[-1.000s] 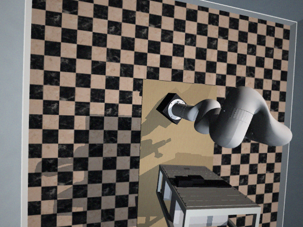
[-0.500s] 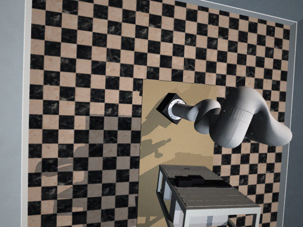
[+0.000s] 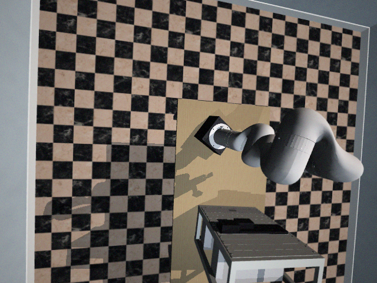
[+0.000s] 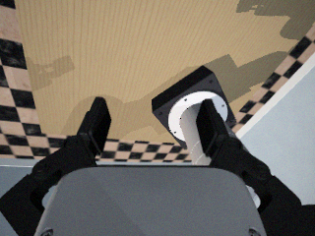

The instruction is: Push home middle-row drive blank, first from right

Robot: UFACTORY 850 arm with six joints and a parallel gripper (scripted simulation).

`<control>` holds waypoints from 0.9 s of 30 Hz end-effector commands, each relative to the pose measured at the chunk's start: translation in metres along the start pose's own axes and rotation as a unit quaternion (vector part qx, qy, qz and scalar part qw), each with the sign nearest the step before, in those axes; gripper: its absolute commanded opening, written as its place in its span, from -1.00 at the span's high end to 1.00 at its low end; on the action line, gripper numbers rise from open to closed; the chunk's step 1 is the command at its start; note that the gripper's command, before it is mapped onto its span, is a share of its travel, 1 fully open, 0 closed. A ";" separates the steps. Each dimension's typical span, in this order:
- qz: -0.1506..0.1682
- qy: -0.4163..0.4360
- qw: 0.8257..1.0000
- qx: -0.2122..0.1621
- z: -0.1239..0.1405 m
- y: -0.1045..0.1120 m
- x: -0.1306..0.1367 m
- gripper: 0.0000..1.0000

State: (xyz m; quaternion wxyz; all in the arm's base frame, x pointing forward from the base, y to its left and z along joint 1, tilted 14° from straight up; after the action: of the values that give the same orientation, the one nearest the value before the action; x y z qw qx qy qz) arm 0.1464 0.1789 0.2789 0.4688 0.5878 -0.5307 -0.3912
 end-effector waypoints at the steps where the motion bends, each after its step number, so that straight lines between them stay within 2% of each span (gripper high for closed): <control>1: -0.001 0.000 1.000 0.000 0.000 0.001 0.000 -1.00; 27: 0.005 0.006 1.000 0.001 -0.001 -0.001 0.002 -1.00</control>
State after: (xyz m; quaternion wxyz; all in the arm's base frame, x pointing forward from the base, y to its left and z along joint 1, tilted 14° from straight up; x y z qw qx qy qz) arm 0.1471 0.1777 0.2785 0.4716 0.5879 -0.5309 -0.3875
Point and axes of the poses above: the point where the finger pads meet when closed, its own y axis back along the fingers, its own x axis across the jaws, z = x × y, the point moved 1 cm from there along y, back along the fingers, and after that the axes turned 2 degrees about -y, right-handed, at the moved point
